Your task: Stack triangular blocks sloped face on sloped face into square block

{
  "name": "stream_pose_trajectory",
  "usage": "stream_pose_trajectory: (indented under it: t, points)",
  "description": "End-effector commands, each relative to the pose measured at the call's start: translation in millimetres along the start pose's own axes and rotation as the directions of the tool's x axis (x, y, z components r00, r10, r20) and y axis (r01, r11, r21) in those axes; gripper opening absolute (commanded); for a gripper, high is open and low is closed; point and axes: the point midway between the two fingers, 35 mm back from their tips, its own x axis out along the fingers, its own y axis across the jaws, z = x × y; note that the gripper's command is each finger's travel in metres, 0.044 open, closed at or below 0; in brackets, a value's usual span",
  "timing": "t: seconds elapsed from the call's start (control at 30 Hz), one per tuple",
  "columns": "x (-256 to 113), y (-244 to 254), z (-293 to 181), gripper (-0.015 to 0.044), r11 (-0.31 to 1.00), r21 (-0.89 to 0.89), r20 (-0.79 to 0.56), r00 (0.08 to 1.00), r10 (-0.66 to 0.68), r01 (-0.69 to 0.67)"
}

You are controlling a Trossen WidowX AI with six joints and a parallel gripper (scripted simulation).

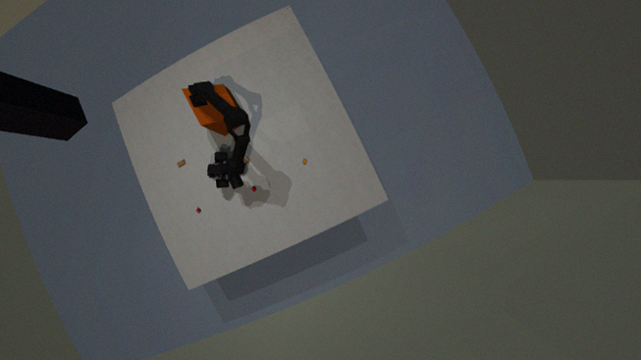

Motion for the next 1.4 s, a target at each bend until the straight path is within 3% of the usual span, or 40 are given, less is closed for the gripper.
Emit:
stream_pose_trajectory:
  t: [0.0, 0.1, 0.27, 0.5, 0.83, 1.37]
  points:
    - [8.6, -2.0, 1.7, 0.0440, 1.000, -0.004, 0.007, 1.000, -0.004, 0.004]
    - [10.9, -2.3, 1.8, 0.0440, 1.000, -0.004, 0.007, 1.000, -0.004, 0.004]
    - [10.9, -2.3, 1.8, 0.0309, 1.000, -0.004, 0.007, 1.000, -0.004, 0.004]
    - [10.9, -2.3, 1.8, 0.0262, 1.000, -0.004, 0.007, 1.000, -0.004, 0.004]
    - [8.2, -2.3, 3.4, 0.0000, 1.000, 0.001, 0.004, 1.000, -0.005, 0.005]
    - [9.4, -1.8, 33.5, 0.0000, 1.000, 0.006, -0.390, 0.921, -0.003, 0.006]
